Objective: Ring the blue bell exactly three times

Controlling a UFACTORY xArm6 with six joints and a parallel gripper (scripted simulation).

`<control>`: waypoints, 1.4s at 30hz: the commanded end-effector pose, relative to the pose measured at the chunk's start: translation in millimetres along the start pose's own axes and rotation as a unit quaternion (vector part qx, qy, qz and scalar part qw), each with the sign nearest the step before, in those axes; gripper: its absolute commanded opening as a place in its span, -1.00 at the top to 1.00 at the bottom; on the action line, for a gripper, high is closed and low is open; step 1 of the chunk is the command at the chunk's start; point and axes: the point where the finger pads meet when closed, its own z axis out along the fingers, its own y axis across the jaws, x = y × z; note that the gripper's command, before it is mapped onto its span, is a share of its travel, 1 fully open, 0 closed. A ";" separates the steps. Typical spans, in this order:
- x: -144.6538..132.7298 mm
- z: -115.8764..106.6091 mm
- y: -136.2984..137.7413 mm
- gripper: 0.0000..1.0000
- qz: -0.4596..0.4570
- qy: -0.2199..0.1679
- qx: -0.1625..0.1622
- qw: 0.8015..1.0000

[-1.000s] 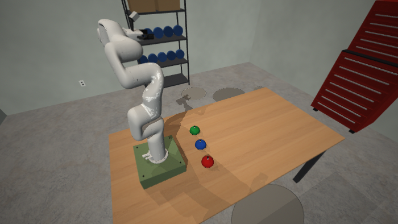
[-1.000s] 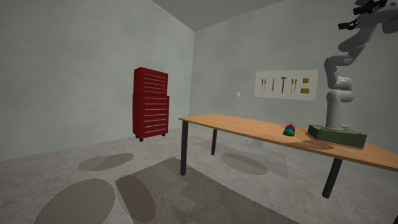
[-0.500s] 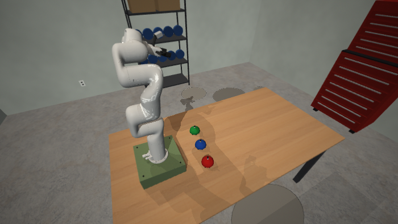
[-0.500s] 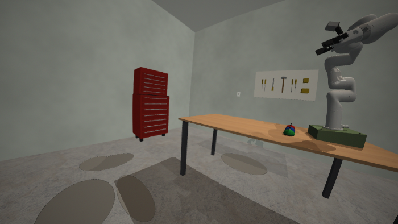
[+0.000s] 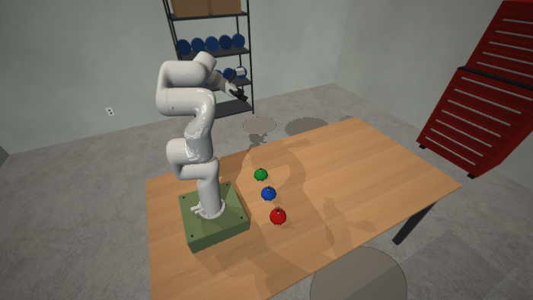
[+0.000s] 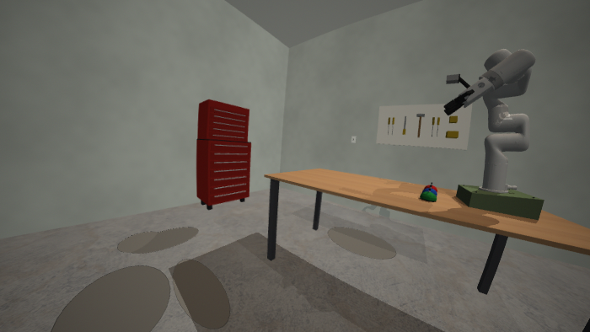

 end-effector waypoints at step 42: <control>-194.7 216.4 286.2 -1.00 0.530 -0.342 -0.257 0.732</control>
